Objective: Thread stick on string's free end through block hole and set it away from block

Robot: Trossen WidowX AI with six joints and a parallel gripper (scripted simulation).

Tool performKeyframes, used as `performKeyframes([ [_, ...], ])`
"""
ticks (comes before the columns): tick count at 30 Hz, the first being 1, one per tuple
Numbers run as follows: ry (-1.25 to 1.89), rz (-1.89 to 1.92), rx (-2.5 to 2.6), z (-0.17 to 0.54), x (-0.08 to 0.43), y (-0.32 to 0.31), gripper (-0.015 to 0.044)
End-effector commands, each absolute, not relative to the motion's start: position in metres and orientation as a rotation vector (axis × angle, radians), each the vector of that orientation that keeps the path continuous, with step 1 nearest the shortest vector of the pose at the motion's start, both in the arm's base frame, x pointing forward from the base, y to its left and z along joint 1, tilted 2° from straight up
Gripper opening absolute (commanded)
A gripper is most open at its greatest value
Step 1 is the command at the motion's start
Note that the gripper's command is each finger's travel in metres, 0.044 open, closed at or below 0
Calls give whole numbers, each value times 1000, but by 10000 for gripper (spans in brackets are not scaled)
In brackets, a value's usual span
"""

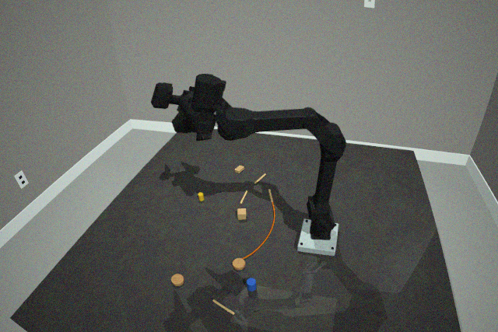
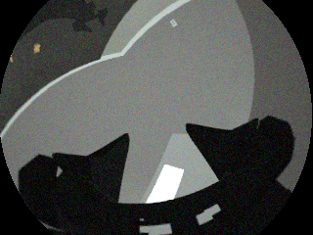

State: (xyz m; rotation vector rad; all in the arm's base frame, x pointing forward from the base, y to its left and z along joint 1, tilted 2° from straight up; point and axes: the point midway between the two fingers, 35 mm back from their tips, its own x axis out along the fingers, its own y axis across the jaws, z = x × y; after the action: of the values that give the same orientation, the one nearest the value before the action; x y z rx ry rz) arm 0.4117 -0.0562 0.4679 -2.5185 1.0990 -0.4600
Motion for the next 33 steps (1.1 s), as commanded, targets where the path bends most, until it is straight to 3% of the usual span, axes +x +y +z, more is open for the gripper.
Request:
performKeyframes([
  [1,1099,-460,-2518,468,412,-56,426],
  [5,1063,-390,-2539,449,423,-59,440],
  [11,950,-29,-2518,358,453,-74,440],
  [17,927,350,-2321,262,448,-89,440],
  [25,1044,794,-1780,140,388,-96,440],
  [33,1263,1026,-1072,71,295,-77,440],
])
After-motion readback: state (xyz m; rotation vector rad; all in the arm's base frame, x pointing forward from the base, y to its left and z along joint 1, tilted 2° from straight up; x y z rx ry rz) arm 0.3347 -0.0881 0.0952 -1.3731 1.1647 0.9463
